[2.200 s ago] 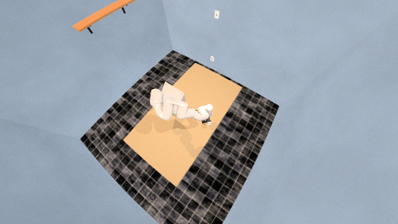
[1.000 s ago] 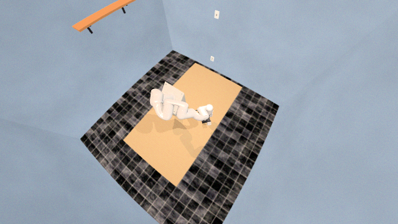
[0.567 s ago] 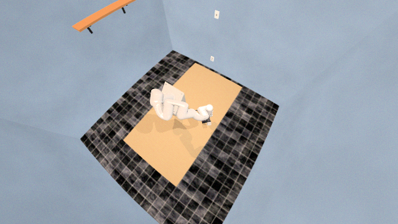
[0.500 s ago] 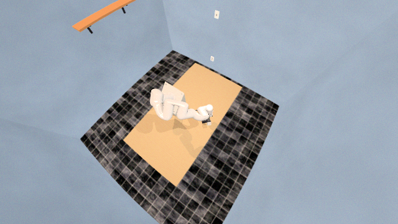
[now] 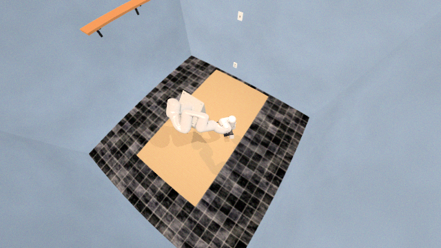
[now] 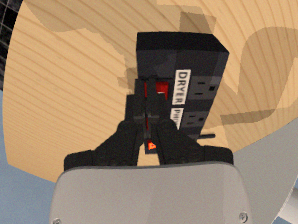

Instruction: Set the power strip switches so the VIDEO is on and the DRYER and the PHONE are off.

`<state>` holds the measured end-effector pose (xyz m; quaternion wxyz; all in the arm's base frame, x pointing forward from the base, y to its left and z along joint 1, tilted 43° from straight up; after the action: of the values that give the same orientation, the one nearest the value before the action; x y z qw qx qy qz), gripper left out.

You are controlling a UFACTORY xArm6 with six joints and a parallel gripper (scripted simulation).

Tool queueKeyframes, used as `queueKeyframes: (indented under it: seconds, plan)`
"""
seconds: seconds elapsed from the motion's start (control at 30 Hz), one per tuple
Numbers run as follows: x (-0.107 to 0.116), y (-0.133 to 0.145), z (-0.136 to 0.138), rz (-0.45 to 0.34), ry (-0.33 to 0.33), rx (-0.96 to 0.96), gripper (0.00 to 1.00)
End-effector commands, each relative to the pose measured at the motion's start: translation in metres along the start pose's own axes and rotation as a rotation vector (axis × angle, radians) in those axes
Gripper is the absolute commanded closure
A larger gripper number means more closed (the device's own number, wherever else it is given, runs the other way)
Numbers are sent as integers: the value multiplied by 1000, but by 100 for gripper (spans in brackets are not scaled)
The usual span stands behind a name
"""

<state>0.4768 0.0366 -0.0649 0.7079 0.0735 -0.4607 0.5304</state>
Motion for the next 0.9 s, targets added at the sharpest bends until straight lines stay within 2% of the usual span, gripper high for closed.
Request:
queueKeyframes:
  seconds: [0.0, 0.1, 0.5, 0.87]
  plan:
    - [4, 0, 0, 1, 0, 0, 100]
    - [6, 0, 0, 1, 0, 0, 100]
    - [36, 0, 0, 1, 0, 0, 100]
    - [38, 0, 0, 1, 0, 0, 100]
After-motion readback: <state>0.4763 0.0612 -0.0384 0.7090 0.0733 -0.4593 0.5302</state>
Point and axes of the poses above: the point where the finger pads meet when closed, its own x axis back along the fingers, its own z axis across the jaws, y = z × x, the point moved 9 cm from there along x, back along the fingers, and after that the axes turned 9 degrees about x, right-handed, at the moved point
